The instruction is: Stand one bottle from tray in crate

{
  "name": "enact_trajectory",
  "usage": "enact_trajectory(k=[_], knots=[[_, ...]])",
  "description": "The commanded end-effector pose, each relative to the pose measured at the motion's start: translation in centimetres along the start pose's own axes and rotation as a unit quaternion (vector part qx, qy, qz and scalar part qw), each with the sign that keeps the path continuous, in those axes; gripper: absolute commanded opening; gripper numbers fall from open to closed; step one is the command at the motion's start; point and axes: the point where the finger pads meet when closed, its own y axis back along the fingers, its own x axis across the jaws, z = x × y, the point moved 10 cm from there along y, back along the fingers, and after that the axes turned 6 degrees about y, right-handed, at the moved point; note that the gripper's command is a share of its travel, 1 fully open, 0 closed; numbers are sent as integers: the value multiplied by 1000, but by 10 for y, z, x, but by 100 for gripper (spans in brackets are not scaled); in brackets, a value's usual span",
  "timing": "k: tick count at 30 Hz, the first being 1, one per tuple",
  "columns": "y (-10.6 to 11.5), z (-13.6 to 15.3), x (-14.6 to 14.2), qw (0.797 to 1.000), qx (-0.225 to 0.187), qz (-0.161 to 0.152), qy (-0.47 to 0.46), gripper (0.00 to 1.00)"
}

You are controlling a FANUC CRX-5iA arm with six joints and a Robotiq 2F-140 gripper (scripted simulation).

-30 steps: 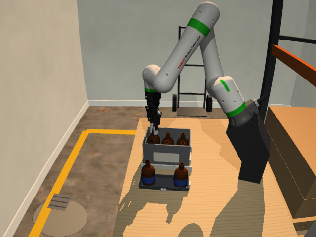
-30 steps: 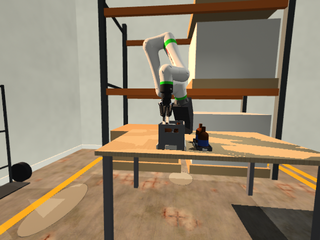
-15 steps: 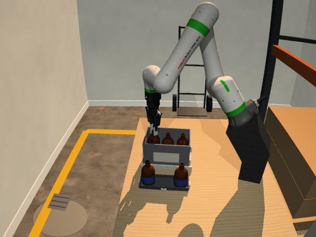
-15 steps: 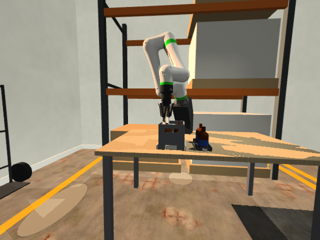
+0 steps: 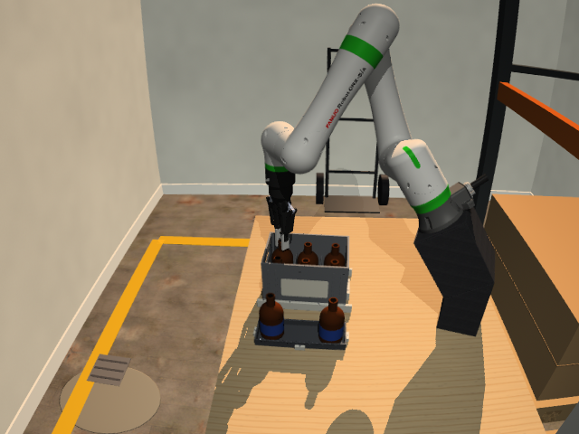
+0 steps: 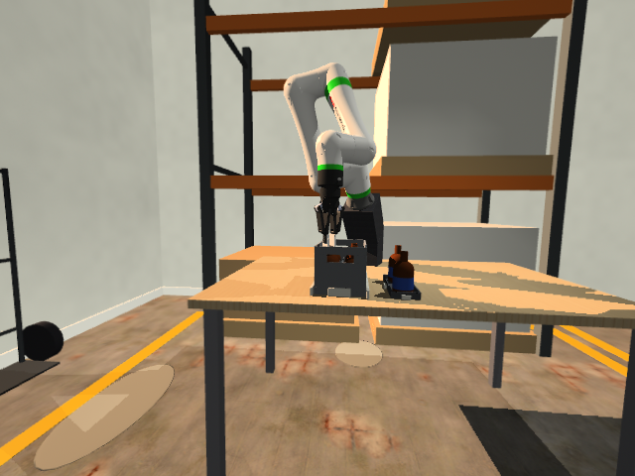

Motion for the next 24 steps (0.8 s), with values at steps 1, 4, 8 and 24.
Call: enact_trajectory(k=[1,4,8,24], knots=[[-2,0,0,1000,0,0,0,0],[-3,0,0,1000,0,0,0,0],[-4,0,0,1000,0,0,0,0],[-8,0,0,1000,0,0,0,0]])
